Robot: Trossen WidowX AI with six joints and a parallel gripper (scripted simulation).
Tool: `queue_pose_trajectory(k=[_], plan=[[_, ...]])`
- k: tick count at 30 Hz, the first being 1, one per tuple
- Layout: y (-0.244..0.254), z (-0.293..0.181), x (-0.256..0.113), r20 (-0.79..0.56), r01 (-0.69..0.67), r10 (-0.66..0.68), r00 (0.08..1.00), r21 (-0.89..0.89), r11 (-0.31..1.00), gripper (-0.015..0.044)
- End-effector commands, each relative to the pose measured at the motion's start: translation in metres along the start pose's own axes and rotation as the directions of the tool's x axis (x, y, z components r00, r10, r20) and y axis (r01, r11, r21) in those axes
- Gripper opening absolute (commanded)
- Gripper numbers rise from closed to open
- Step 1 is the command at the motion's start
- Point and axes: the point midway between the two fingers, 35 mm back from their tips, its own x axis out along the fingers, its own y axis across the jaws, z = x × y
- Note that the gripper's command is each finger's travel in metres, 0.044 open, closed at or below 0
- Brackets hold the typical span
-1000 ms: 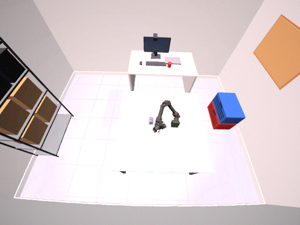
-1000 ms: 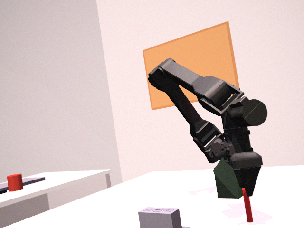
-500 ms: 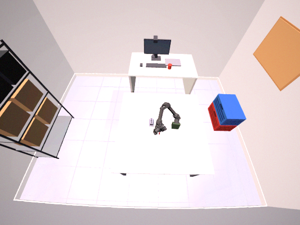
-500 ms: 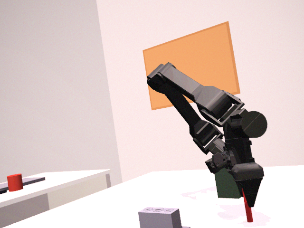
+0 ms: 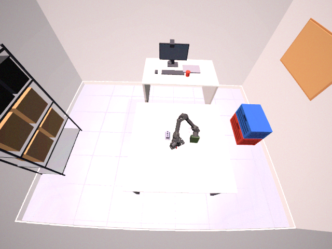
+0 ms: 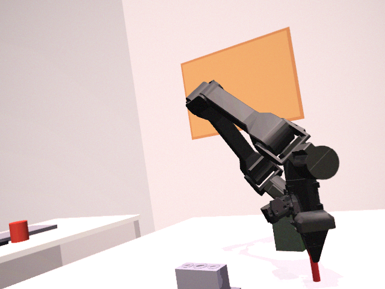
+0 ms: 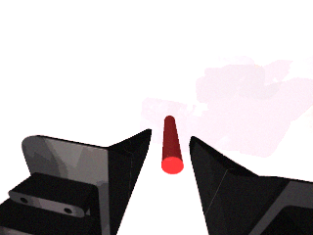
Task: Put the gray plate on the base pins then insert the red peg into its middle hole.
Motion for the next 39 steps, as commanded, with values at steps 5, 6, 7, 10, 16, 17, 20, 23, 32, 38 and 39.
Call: queue_pose_trajectory(k=[5, 6, 7, 10, 16, 17, 20, 23, 32, 38, 39], plan=[[0.0, 0.0, 0.001, 0.003, 0.0, 0.0, 1.0, -0.006, 1.0, 0.0033], [0.0, 0.0, 0.001, 0.003, 0.0, 0.0, 1.0, -0.006, 1.0, 0.0026], [0.0, 0.0, 0.001, 0.003, 0.0, 0.0, 1.0, -0.006, 1.0, 0.002], [0.0, 0.0, 0.001, 0.003, 0.0, 0.0, 1.0, -0.006, 1.0, 0.0], [0.001, 0.0, -0.006, 0.002, -0.001, 0.001, 1.0, -0.007, 1.0, 0.0], [0.002, 0.0, -0.009, 0.002, -0.001, 0.001, 1.0, -0.007, 1.0, 0.0], [0.003, 0.0, -0.018, 0.001, -0.002, 0.002, 1.0, -0.007, 1.0, 0.0], [0.004, 0.0, -0.027, 0.0, -0.003, 0.003, 1.0, -0.007, 1.0, 0.0], [0.007, -0.001, -0.055, -0.002, -0.003, 0.003, 1.0, -0.008, 1.0, 0.0], [0.007, -0.001, -0.074, -0.002, -0.003, 0.003, 1.0, -0.008, 1.0, 0.0], [0.007, -0.001, -0.078, -0.002, -0.003, 0.003, 1.0, -0.008, 1.0, 0.0]])
